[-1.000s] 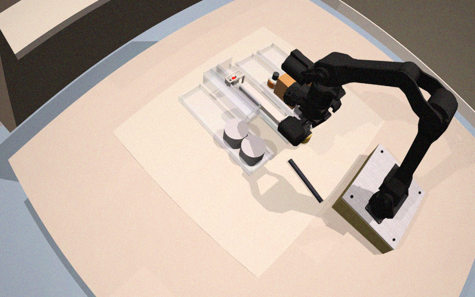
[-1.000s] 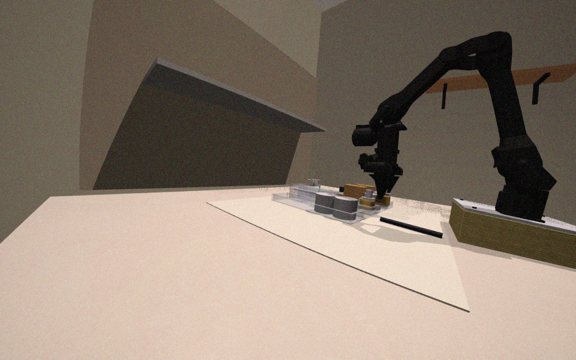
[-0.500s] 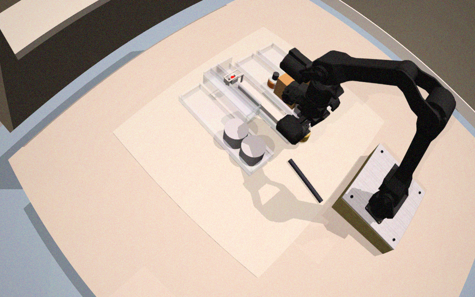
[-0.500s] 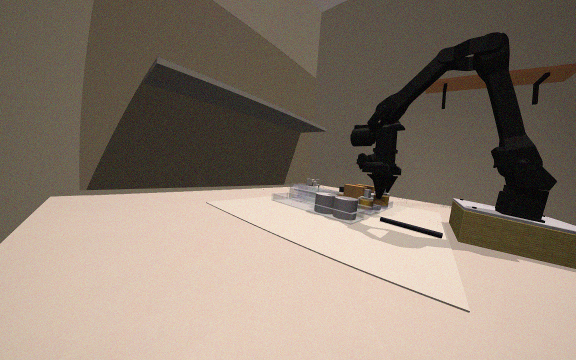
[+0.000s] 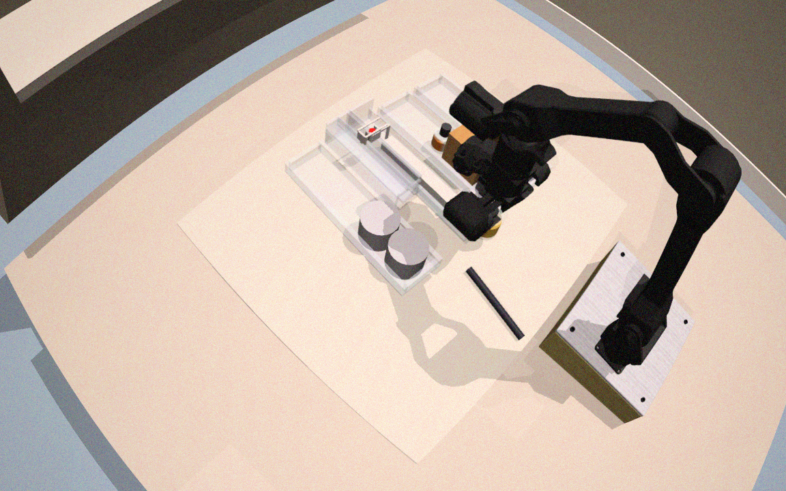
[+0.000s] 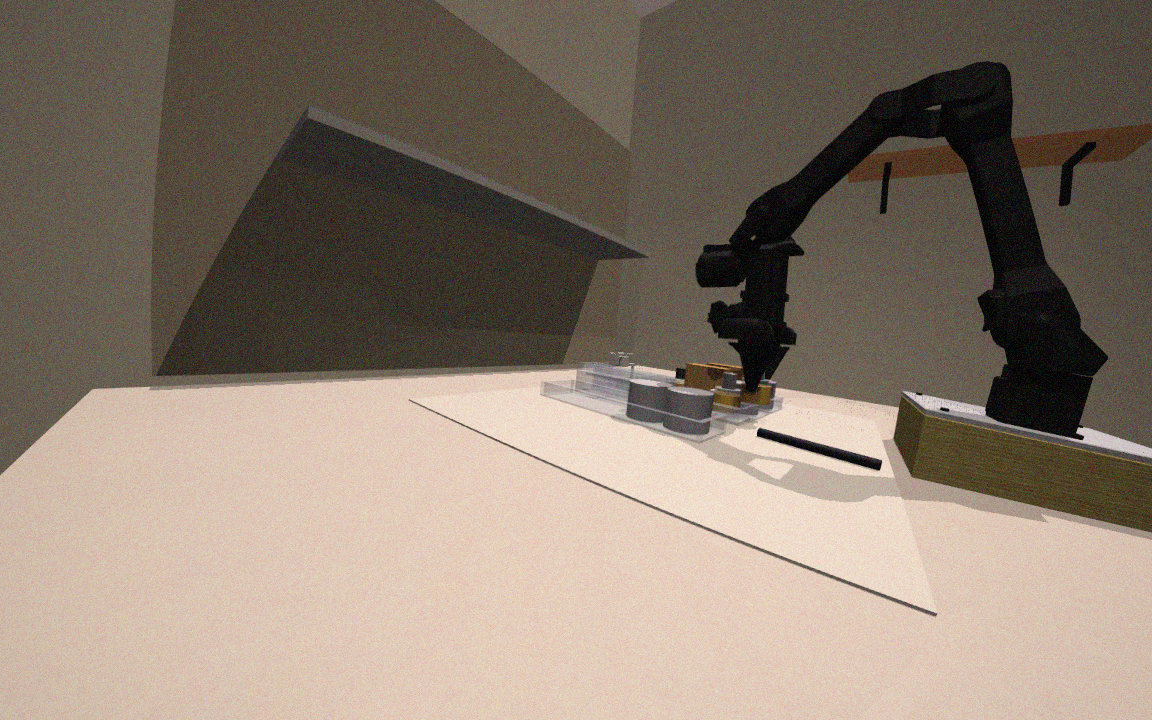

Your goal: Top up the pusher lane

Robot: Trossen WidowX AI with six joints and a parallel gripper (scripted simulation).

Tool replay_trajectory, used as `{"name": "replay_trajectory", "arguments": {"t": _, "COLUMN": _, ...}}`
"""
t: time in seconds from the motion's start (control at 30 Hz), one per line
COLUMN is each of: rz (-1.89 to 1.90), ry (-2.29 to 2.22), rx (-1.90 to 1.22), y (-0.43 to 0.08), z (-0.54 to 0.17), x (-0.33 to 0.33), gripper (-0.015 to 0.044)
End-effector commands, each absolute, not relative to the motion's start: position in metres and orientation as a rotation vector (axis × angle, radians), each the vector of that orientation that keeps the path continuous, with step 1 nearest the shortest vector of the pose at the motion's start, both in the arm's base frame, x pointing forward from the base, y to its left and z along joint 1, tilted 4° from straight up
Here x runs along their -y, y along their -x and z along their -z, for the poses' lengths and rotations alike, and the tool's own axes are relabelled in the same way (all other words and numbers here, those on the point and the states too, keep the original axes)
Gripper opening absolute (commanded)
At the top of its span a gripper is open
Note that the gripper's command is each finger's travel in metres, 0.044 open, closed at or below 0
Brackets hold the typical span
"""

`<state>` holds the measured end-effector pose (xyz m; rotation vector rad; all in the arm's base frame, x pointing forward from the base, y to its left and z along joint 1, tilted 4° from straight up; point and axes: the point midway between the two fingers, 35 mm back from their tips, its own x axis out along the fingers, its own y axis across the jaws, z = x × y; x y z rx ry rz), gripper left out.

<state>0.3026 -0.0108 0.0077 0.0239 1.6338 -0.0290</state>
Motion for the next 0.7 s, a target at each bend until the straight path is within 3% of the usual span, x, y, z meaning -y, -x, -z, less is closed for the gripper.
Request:
{"name": "replay_trajectory", "arguments": {"t": 0.0, "rz": 0.028, "ry": -0.029, "rx": -1.608, "y": -0.3115, "z": -0.0102, "x": 0.0102, "gripper": 0.0000}}
{"name": "replay_trajectory", "arguments": {"t": 0.67, "rz": 0.028, "ry": -0.029, "rx": -1.608, "y": -0.3185, "z": -0.0107, "x": 0.0103, "gripper": 0.0000}}
